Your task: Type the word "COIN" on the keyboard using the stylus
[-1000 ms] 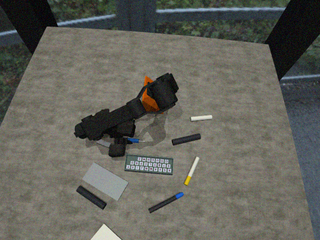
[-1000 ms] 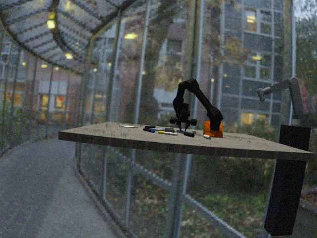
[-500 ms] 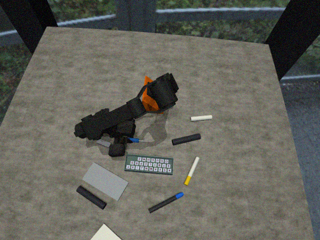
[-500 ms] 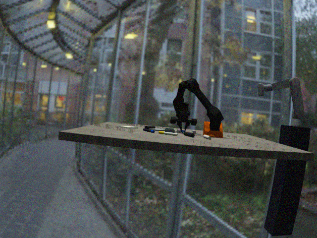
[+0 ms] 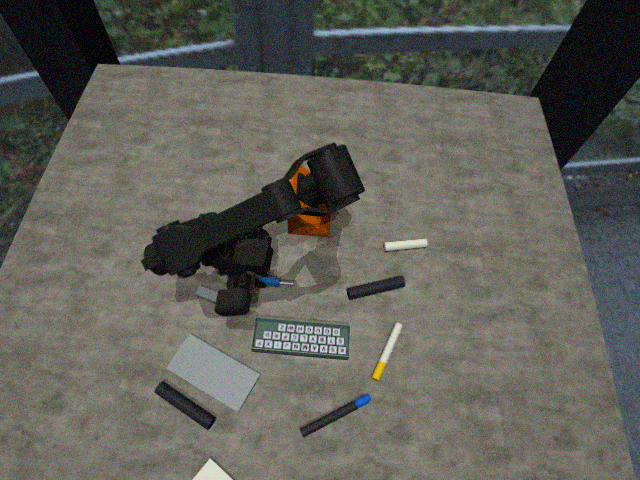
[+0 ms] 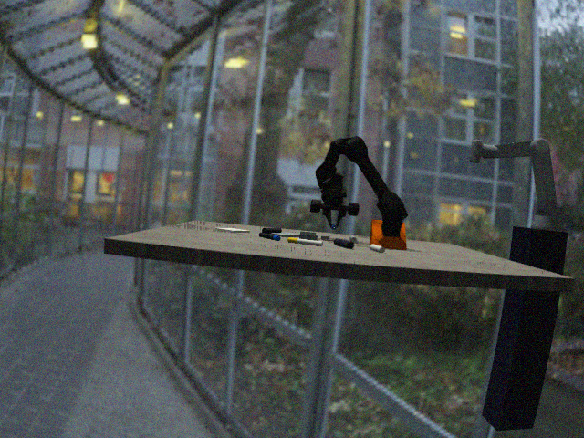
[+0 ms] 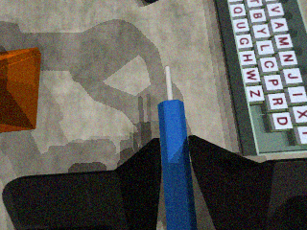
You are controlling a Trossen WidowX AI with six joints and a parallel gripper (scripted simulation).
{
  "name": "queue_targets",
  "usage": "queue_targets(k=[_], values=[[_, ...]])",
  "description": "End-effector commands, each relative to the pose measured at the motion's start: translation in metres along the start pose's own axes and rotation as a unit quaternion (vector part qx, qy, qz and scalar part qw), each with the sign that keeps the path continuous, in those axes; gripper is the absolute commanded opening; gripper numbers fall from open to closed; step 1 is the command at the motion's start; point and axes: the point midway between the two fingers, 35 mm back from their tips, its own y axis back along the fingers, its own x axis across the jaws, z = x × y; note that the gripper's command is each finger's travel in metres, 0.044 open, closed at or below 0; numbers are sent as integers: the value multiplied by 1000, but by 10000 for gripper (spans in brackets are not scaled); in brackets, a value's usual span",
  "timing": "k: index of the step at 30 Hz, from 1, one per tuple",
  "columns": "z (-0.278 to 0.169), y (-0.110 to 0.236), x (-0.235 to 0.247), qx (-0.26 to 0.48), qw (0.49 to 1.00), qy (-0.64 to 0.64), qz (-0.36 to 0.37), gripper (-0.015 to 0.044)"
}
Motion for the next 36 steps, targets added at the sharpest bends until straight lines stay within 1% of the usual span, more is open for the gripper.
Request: queue_targets(k=[1,9,15,22,29,36], values=[[2,-2,-3,16,999,-10,25,0],[12,-8,-16,102,986,-60,120,0],[18,-10,-22,152,972,-85,156,0],[32,-10,-35,252,936,-137,205,0],[46,-7,-50,361,886,-186,224,0],[64,-4,-67,471,828,-221,209,0]])
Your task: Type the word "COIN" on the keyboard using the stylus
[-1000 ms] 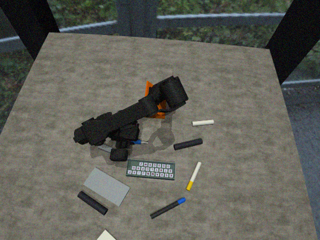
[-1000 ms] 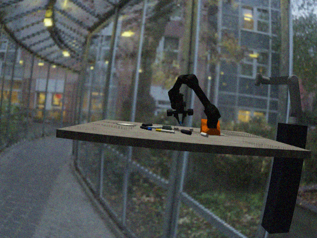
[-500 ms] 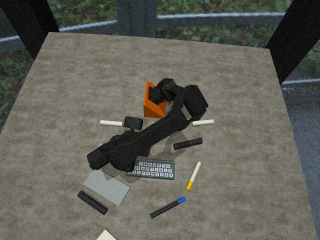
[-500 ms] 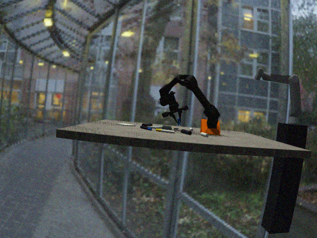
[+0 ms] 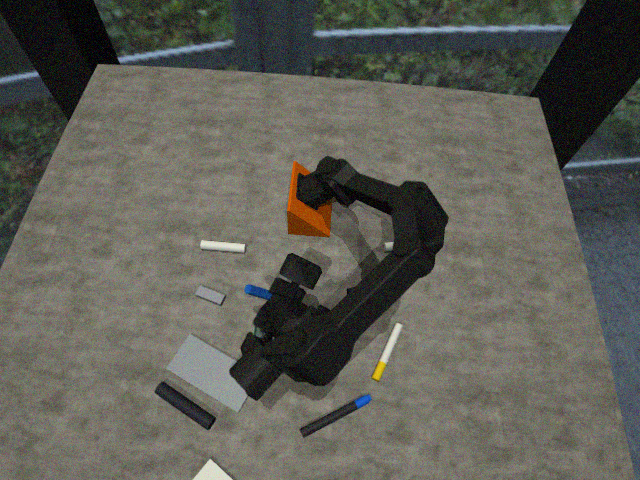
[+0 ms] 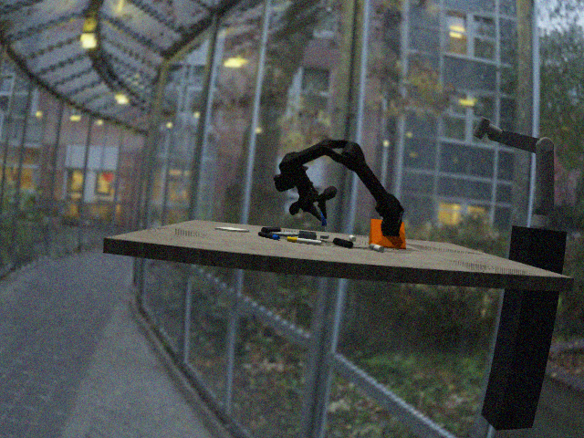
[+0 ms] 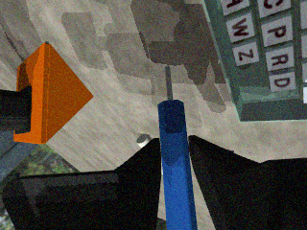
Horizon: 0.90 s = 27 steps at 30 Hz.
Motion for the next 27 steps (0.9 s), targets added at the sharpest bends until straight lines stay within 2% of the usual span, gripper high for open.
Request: queue_targets(k=[1,15,22,27], values=[[9,16,-2,67,997,-43,-13,0],[47,70,-3,243,944,-184,-127,0],[49,73,-3,249,940,-191,-135,0],[57,58,-11,249,940,-190,-135,0]])
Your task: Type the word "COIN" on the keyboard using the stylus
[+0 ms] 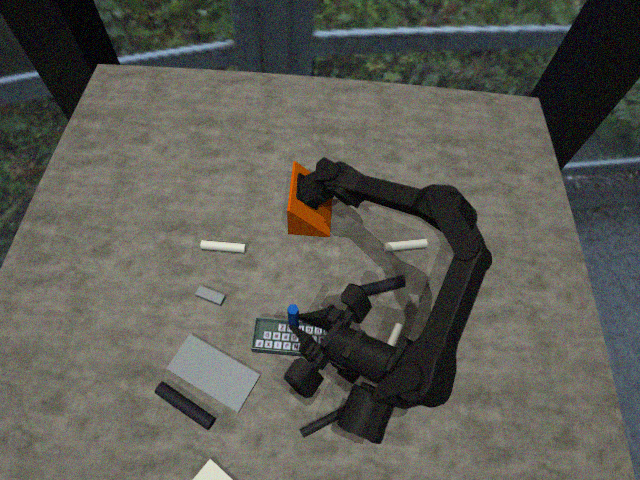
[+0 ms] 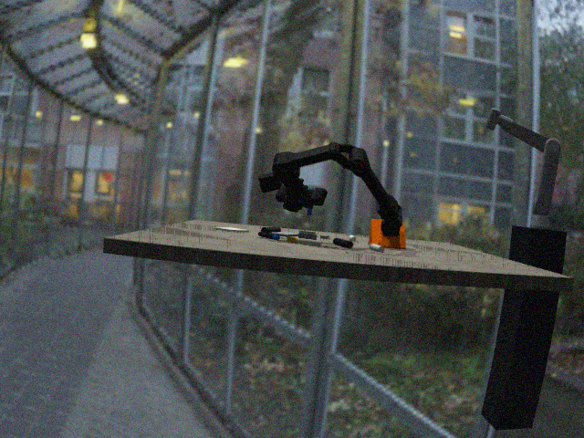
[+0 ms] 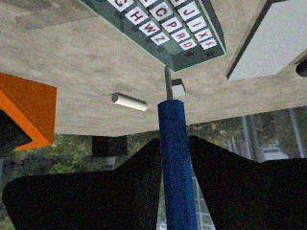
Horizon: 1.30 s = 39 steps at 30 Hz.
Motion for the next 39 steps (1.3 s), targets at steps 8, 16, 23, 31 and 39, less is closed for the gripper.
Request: queue_targets(k=[8,16,23,31,39], values=[[26,-15,2,3,1000,2,0,0],[29,-16,-1,3,1000,2,0,81],[30,-16,-1,3,1000,2,0,81],[33,-18,-1,3,1000,2,0,81],[36,-20,-1,3,1000,2,0,81]])
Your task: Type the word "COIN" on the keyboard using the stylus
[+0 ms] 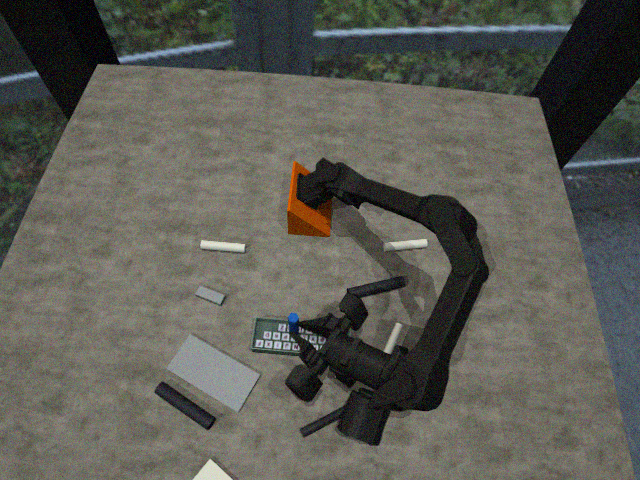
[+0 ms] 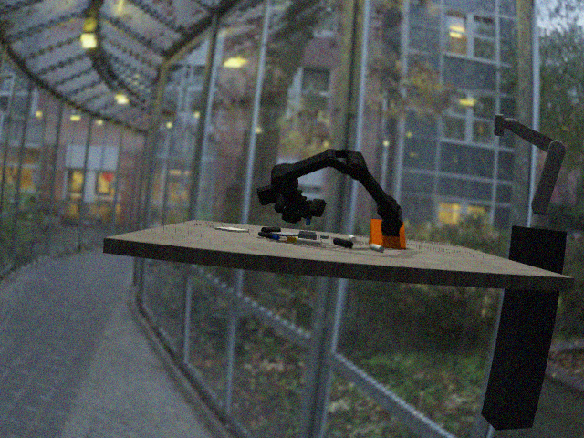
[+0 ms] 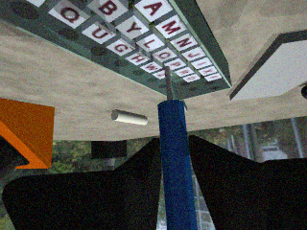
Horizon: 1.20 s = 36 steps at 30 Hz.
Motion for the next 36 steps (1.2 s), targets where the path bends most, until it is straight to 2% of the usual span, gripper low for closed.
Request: queue_targets(k=[1,36], values=[[3,-2,0,-1,1000,-1,0,81],[11,-6,0,-1,1000,0,0,81]])
